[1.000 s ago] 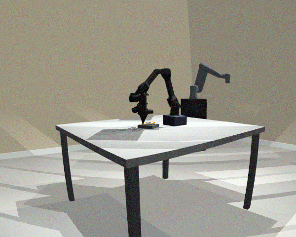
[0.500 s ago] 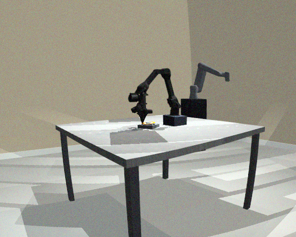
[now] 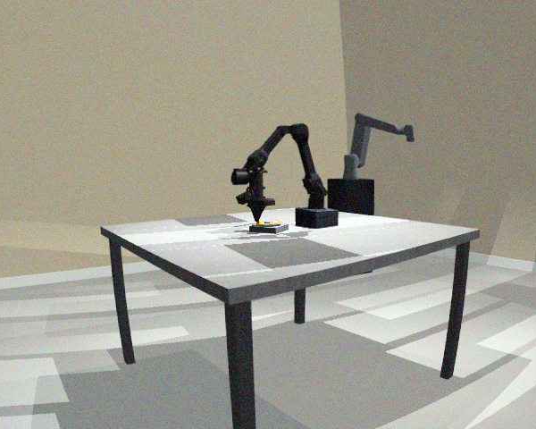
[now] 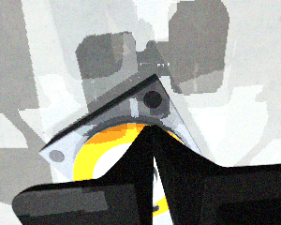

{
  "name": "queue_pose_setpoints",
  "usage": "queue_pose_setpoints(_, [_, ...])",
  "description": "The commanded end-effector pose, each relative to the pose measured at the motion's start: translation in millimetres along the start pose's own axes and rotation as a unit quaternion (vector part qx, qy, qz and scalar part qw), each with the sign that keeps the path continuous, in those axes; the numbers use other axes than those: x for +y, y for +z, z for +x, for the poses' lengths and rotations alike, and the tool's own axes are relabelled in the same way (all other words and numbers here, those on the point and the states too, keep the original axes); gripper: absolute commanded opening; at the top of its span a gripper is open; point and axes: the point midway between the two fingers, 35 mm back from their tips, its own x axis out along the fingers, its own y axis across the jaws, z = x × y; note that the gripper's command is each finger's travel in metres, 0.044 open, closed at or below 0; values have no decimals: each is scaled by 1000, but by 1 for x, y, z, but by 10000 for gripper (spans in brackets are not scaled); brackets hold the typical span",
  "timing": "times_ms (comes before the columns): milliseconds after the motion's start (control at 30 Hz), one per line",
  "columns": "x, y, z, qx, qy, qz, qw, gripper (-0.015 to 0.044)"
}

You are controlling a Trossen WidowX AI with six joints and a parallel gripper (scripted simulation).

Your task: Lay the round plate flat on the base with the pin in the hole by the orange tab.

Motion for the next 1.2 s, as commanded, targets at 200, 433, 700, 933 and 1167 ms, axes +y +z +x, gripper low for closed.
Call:
queue_pose_setpoints(200, [-13, -9, 1, 4, -5, 2, 1000, 0])
queue_pose_setpoints(433, [-18, -13, 1, 4, -5, 2, 1000, 0])
queue_pose_setpoints(700, [-24, -19, 1, 4, -5, 2, 1000, 0])
queue_pose_setpoints(933, [-26, -25, 0, 4, -5, 2, 1000, 0])
queue_pose_setpoints(1167, [-30, -31, 0, 5, -6, 2, 1000, 0])
